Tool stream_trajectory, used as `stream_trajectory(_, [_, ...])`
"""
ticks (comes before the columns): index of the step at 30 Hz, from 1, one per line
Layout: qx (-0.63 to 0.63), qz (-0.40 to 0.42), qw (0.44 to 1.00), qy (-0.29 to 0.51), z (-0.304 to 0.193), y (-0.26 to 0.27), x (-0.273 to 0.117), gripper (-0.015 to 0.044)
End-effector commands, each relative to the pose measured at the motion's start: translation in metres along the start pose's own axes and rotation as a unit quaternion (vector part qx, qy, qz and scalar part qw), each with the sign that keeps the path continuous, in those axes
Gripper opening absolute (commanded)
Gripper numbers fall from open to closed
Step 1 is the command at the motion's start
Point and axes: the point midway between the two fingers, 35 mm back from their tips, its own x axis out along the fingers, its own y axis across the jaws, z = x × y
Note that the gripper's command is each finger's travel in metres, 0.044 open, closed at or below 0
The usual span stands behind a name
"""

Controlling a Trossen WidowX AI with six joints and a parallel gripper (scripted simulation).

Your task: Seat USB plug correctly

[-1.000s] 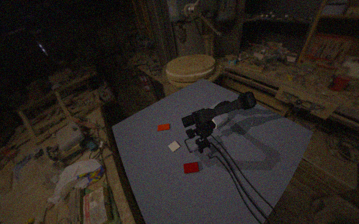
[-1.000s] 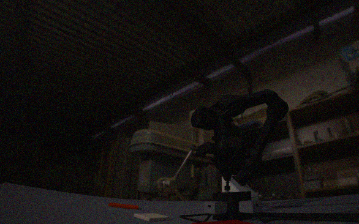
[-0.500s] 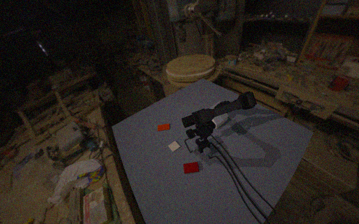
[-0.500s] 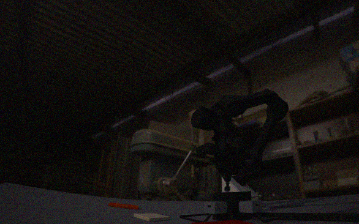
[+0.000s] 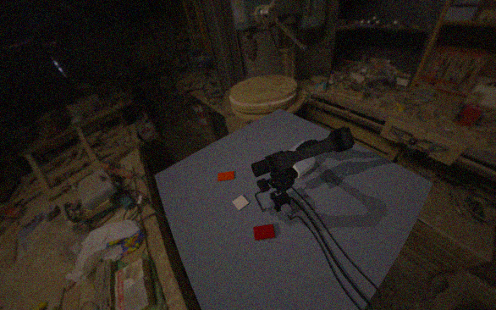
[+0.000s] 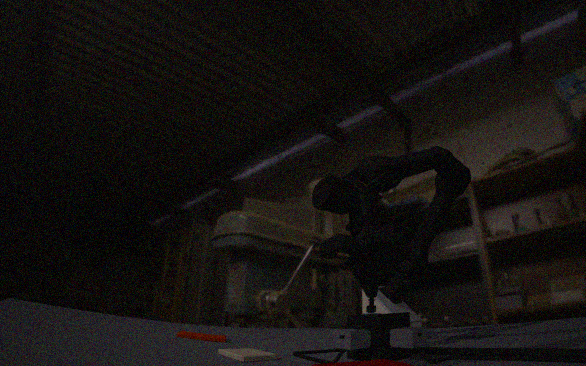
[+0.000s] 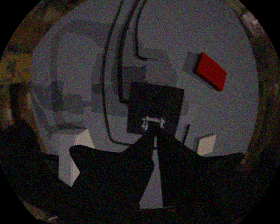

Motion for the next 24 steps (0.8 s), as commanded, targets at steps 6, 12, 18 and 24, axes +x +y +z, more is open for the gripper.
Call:
stream_trajectory(6, [0.002, 0.001, 1.000, -0.001, -0.0004, 0.0004, 0.0021, 0.0000])
stream_trajectory(12, [0.002, 0.001, 1.000, -0.001, -0.0004, 0.0004, 0.0028, 0.0000])
stream_trajectory(18, [0.002, 0.001, 1.000, -0.001, -0.0005, 0.0004, 0.0035, 0.0000])
stream_trajectory(24, [0.002, 0.001, 1.000, -0.001, -0.0005, 0.0004, 0.0043, 0.0000])
